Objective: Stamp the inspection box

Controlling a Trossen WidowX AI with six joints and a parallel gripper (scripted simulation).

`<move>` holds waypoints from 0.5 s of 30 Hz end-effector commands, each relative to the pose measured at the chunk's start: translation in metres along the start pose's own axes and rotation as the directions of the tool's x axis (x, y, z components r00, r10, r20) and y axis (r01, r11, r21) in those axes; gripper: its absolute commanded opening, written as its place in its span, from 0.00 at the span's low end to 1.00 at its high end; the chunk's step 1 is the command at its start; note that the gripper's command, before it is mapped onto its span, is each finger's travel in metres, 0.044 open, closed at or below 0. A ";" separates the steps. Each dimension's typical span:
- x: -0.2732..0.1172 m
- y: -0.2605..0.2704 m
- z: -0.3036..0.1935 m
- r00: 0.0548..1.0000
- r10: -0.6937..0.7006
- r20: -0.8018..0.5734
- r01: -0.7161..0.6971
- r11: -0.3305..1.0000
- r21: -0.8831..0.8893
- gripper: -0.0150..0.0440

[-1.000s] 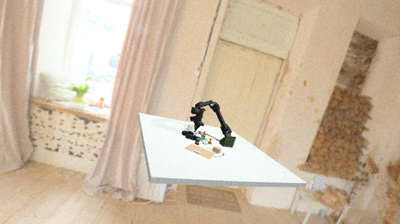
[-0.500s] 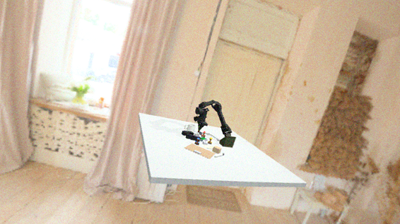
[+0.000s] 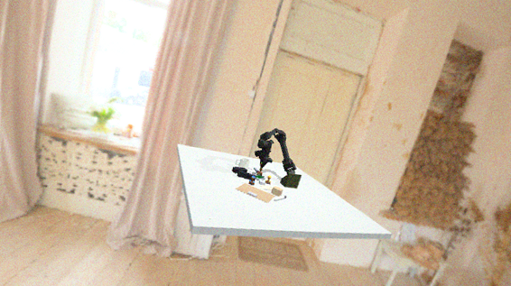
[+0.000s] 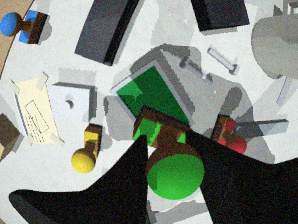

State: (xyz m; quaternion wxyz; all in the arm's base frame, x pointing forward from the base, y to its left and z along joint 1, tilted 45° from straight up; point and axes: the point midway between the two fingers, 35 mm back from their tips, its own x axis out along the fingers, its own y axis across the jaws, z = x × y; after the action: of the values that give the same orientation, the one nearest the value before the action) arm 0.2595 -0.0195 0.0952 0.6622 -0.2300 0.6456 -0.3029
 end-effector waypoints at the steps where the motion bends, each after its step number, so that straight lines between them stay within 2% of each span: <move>1: 0.001 0.001 -0.006 1.000 0.002 -0.001 -0.002 1.000 0.004 0.25; 15: 0.009 0.002 -0.006 1.000 0.003 -0.001 -0.003 1.000 0.004 0.25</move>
State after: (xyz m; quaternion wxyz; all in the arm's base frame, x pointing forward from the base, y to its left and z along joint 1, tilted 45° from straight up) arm 0.2549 -0.0227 0.0895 0.6645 -0.2257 0.6441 -0.3043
